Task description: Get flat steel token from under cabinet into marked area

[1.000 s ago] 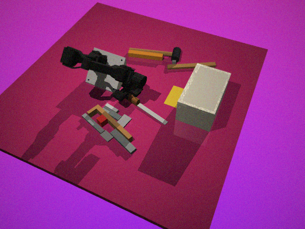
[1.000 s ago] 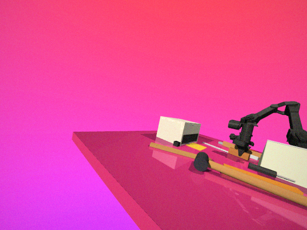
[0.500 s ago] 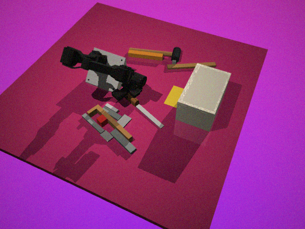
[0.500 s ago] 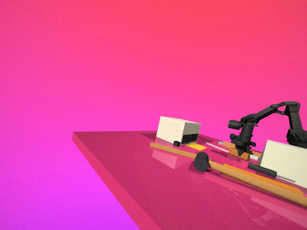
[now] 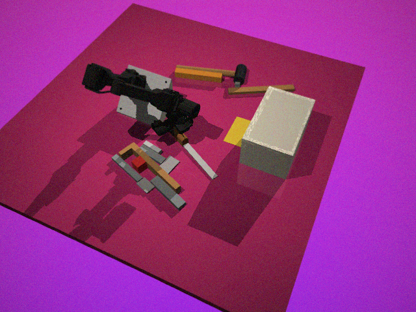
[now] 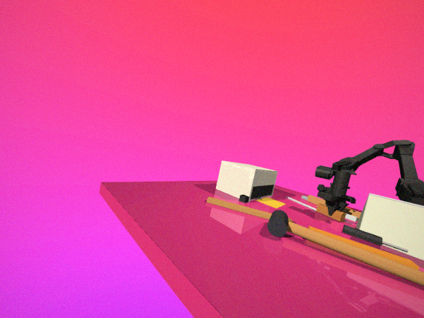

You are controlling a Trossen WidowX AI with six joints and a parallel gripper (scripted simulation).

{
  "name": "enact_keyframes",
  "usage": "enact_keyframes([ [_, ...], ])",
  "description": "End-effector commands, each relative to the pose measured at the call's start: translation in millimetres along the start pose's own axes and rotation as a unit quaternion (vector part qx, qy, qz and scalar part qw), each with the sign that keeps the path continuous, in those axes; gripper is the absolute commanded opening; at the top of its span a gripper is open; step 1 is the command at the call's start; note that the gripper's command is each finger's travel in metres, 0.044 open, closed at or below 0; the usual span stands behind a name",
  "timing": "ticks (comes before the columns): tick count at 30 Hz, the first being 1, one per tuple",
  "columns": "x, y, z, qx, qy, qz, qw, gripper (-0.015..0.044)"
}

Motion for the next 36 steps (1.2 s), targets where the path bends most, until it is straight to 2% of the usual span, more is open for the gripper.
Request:
enact_keyframes([
  [1, 0, -1, 1, 0.000, -0.002, -0.021, 1.000, 0.0000],
  [36, 5, 25, 1, 0.001, -0.002, -0.054, 0.999, 0.0000],
])
Point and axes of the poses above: the point midway between the two fingers, 35 mm back from their tips, its own z axis back along the fingers, its own y axis across the jaws, x = y × z, the point moved 5 cm from there along z, back along the fingers, and after that the axes turned 10 degrees about z, right-handed, at the moved point
